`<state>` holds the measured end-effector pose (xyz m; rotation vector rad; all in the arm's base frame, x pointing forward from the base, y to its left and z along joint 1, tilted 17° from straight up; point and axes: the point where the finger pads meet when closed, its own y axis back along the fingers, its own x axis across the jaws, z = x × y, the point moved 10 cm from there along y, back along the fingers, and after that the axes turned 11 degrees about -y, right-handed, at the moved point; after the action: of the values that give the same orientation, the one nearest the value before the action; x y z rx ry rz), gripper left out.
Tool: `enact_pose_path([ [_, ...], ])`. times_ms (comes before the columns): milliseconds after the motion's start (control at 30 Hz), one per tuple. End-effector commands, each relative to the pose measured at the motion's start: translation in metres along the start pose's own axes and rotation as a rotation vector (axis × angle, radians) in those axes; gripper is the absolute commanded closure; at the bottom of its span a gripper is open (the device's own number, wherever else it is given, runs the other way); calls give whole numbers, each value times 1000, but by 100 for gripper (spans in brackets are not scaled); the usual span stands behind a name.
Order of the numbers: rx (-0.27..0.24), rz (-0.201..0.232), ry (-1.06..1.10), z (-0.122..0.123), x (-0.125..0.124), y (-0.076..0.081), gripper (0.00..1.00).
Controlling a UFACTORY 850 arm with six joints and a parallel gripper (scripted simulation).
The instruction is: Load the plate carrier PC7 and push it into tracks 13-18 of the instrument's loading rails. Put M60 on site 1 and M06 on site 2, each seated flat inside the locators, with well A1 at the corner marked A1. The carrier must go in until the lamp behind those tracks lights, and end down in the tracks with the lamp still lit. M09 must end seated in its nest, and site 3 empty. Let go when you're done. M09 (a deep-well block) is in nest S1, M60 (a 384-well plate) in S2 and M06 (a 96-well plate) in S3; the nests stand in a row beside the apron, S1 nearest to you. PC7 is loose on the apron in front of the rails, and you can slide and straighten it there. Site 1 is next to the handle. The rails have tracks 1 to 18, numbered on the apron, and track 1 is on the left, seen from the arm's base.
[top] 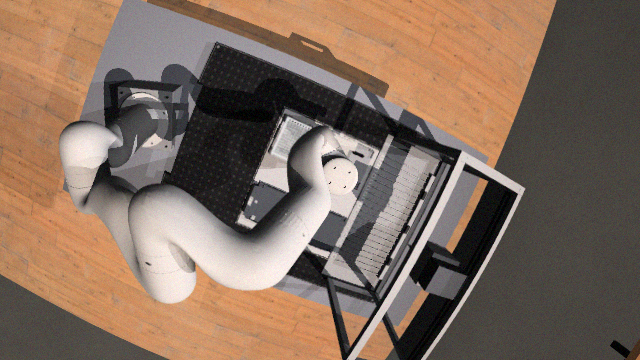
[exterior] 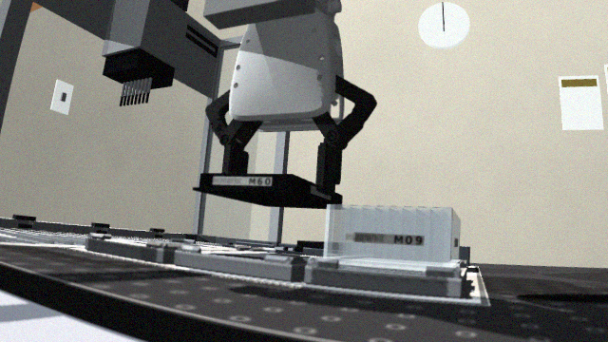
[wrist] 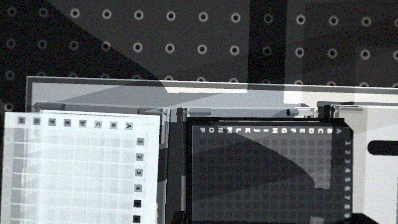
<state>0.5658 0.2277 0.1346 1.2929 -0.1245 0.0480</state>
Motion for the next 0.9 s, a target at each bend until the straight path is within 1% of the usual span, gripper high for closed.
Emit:
enact_pose_path([
  [0,2,2,0,0,1,9,100],
  [200,2,2,0,0,1,19,100],
  [267,2,2,0,0,1,19,100],
  [767,2,2,0,0,1,44,100],
  [867,2,2,0,0,1,45,100],
])
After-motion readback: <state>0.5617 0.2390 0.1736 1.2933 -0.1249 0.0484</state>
